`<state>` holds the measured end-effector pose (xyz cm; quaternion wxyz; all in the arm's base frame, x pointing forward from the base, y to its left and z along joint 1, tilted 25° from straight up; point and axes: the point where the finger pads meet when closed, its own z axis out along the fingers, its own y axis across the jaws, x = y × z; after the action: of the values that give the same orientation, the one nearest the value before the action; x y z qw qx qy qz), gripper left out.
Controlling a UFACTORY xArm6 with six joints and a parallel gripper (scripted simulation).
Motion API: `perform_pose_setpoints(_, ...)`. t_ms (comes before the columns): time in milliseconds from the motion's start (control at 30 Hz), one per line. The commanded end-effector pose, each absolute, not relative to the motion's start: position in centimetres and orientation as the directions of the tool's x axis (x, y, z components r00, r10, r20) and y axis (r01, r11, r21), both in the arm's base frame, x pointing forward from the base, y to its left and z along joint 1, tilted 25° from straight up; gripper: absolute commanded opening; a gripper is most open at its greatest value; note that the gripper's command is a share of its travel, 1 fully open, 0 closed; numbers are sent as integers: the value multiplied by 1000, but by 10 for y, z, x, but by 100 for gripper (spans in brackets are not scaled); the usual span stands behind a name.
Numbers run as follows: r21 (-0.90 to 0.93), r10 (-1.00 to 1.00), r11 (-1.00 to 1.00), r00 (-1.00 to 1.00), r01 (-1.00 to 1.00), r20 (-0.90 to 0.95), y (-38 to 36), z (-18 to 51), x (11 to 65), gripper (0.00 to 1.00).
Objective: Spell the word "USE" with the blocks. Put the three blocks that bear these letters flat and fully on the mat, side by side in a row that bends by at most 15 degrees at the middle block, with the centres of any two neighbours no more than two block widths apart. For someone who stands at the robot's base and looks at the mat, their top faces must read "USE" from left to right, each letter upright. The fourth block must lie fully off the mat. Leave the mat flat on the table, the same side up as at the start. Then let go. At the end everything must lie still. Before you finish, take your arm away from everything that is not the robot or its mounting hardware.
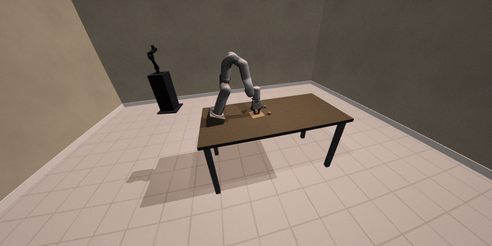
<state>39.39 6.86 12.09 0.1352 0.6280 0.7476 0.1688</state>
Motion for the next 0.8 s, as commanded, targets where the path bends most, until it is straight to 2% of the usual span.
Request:
perform_pose_setpoints(0, 425, 985, 154, -175, 892, 10, 69, 122, 395, 42)
perform_pose_setpoints(400, 425, 985, 154, -175, 892, 10, 68, 126, 393, 42)
perform_pose_setpoints(767, 425, 985, 154, -175, 892, 10, 65, 161, 377, 42)
